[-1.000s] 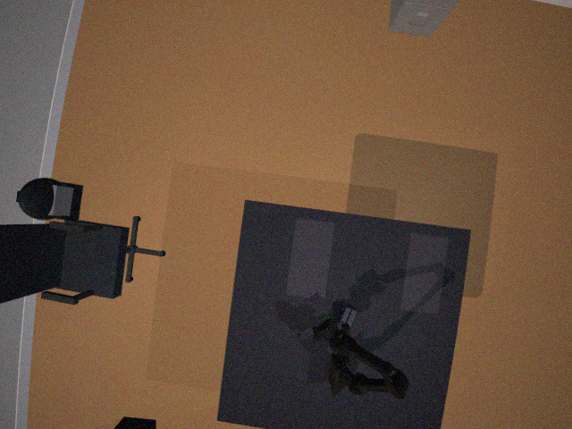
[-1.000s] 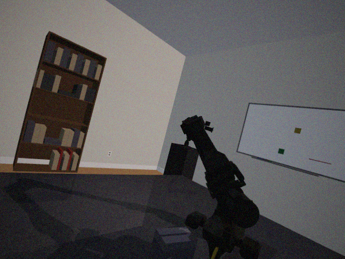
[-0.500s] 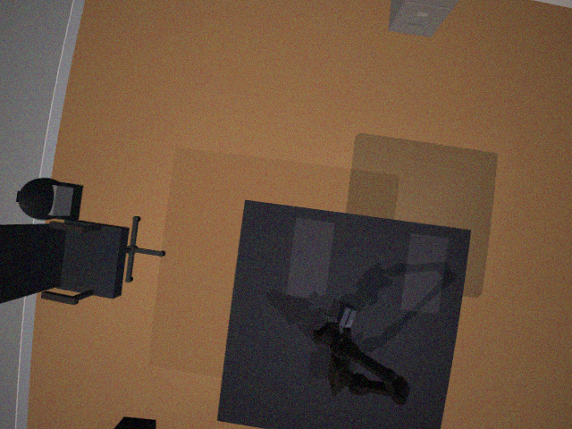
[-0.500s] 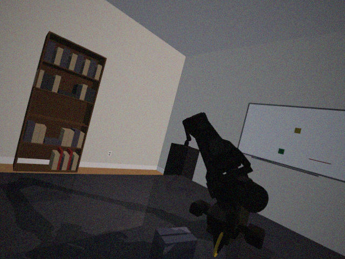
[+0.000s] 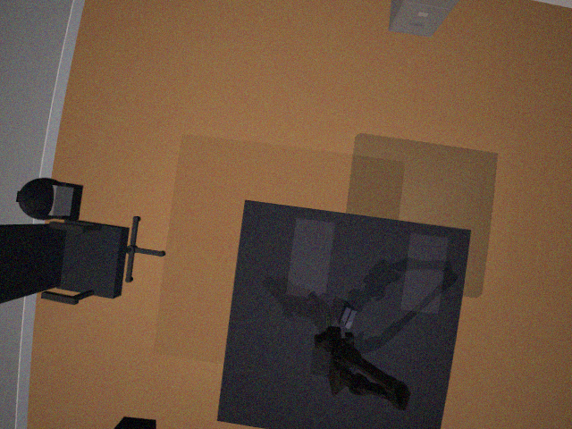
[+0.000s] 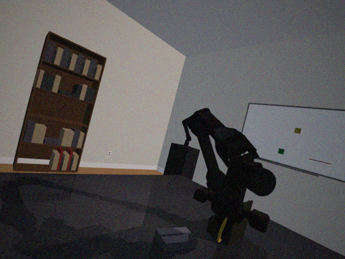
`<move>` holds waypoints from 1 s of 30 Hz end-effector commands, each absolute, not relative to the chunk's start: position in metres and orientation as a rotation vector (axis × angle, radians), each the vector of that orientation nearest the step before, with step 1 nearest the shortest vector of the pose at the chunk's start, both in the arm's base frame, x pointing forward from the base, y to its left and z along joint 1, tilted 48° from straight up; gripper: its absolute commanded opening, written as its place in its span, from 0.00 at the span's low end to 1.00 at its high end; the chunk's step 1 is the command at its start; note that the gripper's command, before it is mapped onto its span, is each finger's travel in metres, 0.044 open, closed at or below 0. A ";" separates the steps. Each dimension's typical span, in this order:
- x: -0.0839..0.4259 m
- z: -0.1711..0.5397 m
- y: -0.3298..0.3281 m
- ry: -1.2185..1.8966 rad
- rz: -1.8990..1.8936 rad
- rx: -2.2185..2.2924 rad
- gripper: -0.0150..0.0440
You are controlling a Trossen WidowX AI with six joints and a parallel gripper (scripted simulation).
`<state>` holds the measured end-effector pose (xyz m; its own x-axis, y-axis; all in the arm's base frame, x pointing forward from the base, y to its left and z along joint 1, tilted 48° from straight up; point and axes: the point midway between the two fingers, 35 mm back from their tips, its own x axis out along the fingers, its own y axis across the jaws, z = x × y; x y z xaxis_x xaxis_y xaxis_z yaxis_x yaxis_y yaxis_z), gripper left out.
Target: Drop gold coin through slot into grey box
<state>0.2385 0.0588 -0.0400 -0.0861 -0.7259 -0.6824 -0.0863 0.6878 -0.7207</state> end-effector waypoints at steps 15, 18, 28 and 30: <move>0.237 -0.039 0.066 1.386 -0.929 -0.335 0.25; 0.237 -0.039 0.066 1.384 -0.932 -0.331 0.25; 0.247 -0.032 0.059 1.386 -0.932 -0.318 0.25; 0.250 -0.030 0.056 1.386 -0.931 -0.316 0.25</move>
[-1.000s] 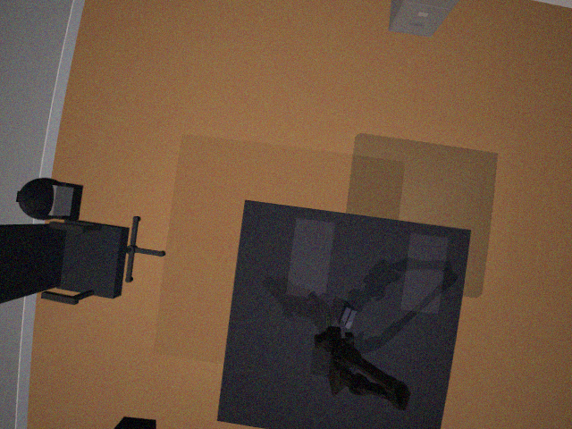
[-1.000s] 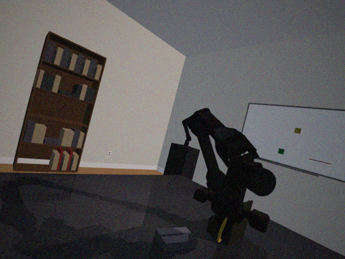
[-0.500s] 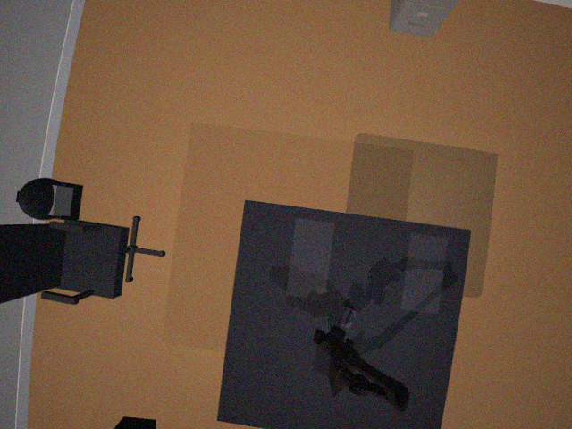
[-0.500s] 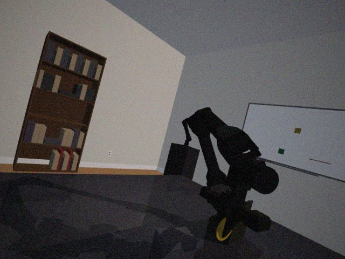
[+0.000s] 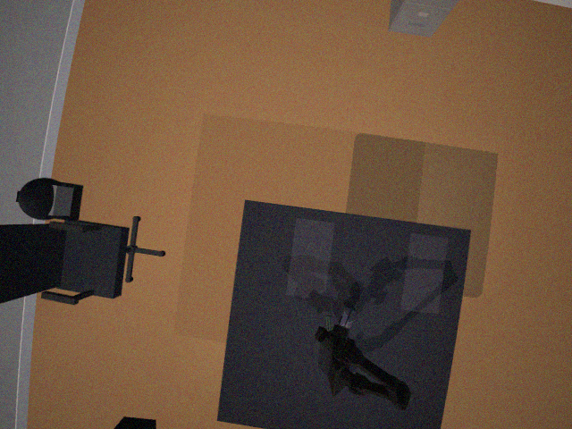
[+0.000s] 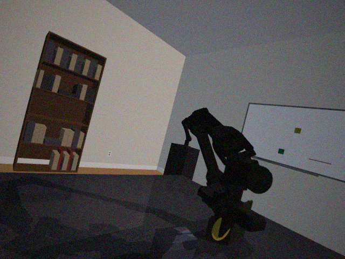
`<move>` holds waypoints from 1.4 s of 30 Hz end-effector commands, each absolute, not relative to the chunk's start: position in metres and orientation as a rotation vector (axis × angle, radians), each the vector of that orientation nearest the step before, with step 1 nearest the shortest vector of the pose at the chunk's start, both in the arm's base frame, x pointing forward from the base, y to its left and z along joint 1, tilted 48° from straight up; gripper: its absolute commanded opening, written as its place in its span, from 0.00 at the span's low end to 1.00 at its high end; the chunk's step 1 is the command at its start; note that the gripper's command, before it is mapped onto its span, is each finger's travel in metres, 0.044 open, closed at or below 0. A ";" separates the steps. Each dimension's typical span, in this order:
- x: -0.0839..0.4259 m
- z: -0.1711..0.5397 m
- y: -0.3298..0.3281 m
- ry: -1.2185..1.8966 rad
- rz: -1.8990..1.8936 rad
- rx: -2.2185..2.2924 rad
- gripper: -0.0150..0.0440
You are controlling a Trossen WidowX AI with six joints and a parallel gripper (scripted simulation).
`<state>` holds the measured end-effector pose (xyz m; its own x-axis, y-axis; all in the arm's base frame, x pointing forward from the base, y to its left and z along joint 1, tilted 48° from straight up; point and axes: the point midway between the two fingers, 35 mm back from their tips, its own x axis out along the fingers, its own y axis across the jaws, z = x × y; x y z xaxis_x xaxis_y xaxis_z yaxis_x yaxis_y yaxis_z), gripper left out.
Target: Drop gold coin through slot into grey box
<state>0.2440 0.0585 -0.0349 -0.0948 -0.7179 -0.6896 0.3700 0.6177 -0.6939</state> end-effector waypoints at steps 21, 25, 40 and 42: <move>0.281 -0.001 0.027 1.383 -0.928 -0.321 0.25; 0.286 0.005 0.021 1.382 -0.929 -0.323 0.25; 0.302 0.027 -0.005 1.379 -0.937 -0.333 0.25; 0.303 0.029 -0.007 1.379 -0.938 -0.333 0.25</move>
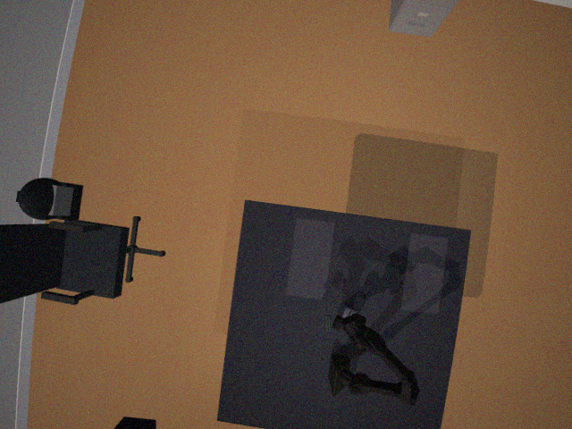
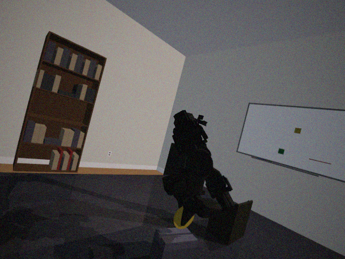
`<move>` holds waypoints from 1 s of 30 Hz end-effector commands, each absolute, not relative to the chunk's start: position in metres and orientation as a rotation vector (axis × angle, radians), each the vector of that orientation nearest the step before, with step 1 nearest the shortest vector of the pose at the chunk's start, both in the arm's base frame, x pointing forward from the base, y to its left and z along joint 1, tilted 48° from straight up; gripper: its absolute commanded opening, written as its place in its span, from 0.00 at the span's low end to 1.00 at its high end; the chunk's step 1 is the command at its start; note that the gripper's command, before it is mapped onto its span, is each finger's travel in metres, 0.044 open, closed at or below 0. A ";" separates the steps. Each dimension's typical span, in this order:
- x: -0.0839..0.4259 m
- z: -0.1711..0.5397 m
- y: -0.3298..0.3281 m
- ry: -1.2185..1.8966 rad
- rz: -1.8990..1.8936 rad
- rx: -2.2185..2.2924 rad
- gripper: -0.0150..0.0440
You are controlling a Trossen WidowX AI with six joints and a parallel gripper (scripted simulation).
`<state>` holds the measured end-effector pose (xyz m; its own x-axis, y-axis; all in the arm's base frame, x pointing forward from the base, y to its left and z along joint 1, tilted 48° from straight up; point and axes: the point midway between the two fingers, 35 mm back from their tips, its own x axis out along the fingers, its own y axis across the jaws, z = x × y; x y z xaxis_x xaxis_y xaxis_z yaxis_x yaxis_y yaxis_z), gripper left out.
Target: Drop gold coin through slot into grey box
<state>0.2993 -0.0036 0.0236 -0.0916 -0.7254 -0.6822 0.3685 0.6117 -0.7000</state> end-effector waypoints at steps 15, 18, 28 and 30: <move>0.301 0.026 -0.006 1.383 -0.942 -0.331 0.25; 0.303 0.028 -0.006 1.383 -0.941 -0.332 0.25; 0.305 0.031 -0.007 1.386 -0.938 -0.336 0.25; 0.305 0.030 -0.007 1.386 -0.937 -0.336 0.25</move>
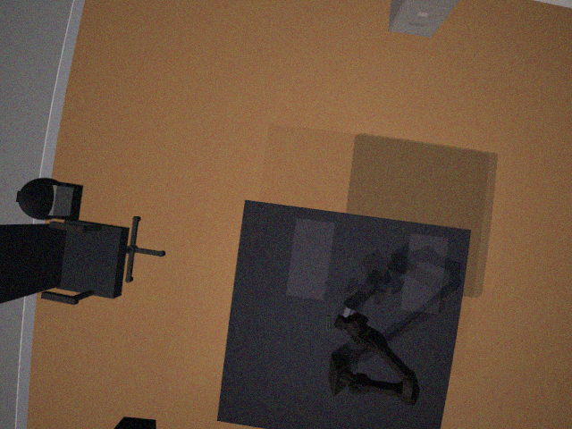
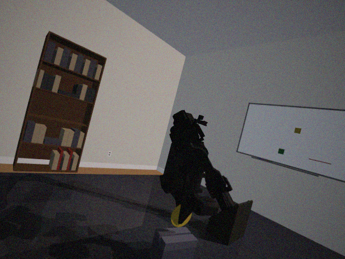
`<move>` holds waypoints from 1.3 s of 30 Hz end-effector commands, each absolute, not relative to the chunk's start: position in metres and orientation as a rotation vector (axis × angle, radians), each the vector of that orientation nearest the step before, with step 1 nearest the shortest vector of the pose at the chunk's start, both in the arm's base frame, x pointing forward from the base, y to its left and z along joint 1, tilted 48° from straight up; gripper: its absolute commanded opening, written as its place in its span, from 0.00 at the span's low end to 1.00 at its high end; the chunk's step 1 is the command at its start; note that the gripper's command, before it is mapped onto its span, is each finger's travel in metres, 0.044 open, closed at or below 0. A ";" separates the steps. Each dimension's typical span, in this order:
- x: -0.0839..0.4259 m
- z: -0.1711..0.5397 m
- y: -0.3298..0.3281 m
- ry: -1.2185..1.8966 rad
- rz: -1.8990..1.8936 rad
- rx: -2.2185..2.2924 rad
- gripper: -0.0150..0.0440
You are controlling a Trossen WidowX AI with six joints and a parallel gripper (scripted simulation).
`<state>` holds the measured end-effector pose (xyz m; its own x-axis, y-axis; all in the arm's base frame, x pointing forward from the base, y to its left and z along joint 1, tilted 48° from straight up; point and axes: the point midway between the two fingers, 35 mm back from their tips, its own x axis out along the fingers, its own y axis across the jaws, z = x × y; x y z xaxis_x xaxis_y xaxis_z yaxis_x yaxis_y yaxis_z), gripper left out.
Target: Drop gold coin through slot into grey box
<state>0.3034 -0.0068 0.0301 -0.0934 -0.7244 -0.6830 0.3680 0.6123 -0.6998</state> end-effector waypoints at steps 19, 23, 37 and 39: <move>0.303 0.027 -0.009 1.386 -0.940 -0.332 0.25; 0.301 0.026 -0.010 1.389 -0.936 -0.336 0.25; 0.301 0.022 -0.014 1.389 -0.936 -0.337 0.25; 0.301 0.021 -0.015 1.389 -0.936 -0.337 0.25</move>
